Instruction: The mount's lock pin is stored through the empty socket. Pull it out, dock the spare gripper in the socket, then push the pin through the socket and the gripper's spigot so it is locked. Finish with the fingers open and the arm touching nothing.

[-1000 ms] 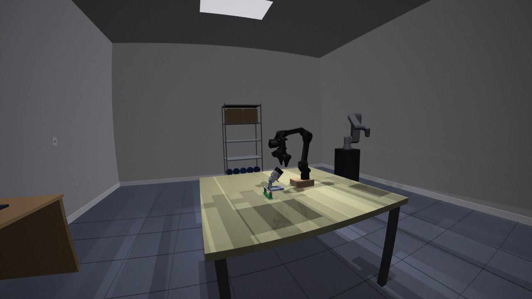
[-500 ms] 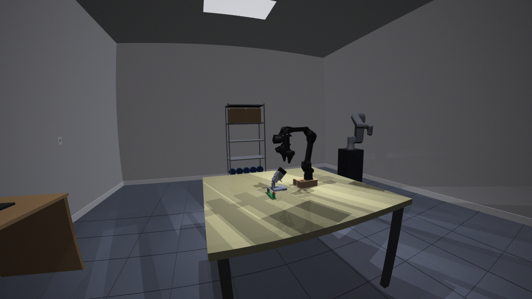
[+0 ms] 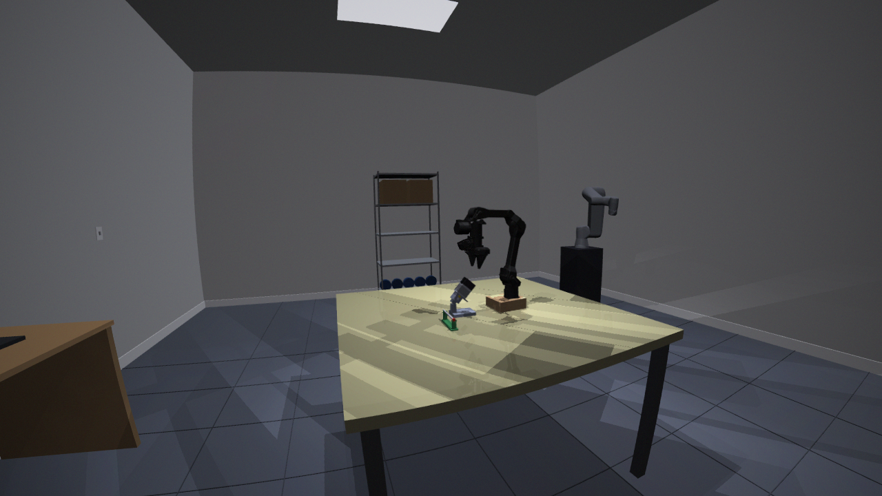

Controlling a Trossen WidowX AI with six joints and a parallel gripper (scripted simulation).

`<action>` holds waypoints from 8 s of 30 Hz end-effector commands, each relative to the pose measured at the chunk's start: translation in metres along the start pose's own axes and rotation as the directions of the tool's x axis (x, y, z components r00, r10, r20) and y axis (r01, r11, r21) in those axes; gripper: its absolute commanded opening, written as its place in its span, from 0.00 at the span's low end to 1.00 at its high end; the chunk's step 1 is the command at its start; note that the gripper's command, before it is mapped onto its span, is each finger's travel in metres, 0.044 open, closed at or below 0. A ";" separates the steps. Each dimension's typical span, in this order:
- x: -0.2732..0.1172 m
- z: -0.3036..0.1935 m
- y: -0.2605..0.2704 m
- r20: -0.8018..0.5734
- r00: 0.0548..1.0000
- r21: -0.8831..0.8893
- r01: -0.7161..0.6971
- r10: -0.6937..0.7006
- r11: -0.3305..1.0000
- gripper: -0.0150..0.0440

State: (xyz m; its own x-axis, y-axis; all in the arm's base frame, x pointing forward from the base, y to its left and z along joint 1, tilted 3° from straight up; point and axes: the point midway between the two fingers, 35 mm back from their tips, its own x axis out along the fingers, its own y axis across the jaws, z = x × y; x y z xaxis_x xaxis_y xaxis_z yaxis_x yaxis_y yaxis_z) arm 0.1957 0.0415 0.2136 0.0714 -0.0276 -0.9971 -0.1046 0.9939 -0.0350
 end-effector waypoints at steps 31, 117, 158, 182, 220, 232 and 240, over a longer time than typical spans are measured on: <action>0.072 0.163 0.119 -0.014 0.973 -0.991 0.017 -0.231 0.130 0.56; 0.212 0.169 0.117 -0.015 0.968 -1.000 -0.014 -0.249 0.006 0.25; 0.150 0.169 0.116 -0.023 0.969 -1.000 -0.021 -0.247 0.010 0.26; 0.124 0.100 0.115 -0.038 0.970 -0.999 -0.035 -0.242 0.019 0.25; 0.173 0.093 0.102 -0.045 0.970 -0.999 -0.040 -0.240 0.023 0.25; 0.174 0.092 0.094 -0.048 0.970 -0.999 -0.043 -0.240 0.022 0.25; 0.173 0.093 0.089 -0.050 0.970 -0.999 -0.046 -0.239 0.022 0.25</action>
State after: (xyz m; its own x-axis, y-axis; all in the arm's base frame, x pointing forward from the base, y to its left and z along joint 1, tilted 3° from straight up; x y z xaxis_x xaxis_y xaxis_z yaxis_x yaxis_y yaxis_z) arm 0.2898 0.1375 0.0430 0.0432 -0.2721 -0.9613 -0.9965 -0.0804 -0.0220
